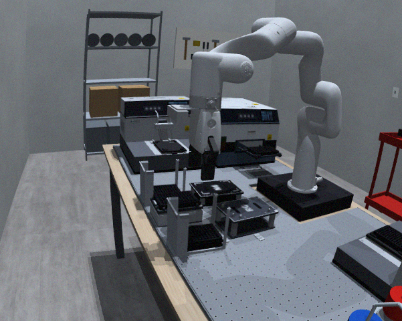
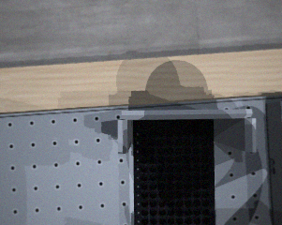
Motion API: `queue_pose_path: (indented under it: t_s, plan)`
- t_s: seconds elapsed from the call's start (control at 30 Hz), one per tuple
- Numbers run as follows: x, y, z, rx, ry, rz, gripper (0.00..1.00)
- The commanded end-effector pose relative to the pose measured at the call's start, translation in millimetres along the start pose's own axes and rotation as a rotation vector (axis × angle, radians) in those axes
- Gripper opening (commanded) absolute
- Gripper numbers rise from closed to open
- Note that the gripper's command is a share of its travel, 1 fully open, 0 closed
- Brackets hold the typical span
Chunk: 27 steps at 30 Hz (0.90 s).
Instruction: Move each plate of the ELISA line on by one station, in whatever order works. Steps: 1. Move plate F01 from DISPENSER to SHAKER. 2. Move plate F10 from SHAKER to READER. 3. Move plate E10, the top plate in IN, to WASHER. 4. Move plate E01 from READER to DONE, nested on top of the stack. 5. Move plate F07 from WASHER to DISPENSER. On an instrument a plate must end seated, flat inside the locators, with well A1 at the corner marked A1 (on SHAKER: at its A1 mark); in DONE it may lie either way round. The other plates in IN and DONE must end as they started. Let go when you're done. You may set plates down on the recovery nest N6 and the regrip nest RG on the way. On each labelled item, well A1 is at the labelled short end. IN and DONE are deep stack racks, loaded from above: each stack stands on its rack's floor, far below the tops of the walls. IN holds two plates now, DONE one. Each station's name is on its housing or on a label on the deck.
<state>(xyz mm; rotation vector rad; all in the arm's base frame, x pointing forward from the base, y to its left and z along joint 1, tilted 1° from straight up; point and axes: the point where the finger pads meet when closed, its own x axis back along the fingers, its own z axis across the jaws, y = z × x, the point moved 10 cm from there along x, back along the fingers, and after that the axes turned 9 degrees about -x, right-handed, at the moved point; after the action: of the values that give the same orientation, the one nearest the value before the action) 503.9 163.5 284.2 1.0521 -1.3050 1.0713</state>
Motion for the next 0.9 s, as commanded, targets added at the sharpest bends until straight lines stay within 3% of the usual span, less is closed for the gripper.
queue_pose_path:
  t_s: [0.0,0.87]
  plan:
    - [1.1,-0.8,-0.4,0.000,-0.003,0.005,1.00]
    - [-28.3,-0.9,-0.5,0.000,-0.003,0.005,1.00]
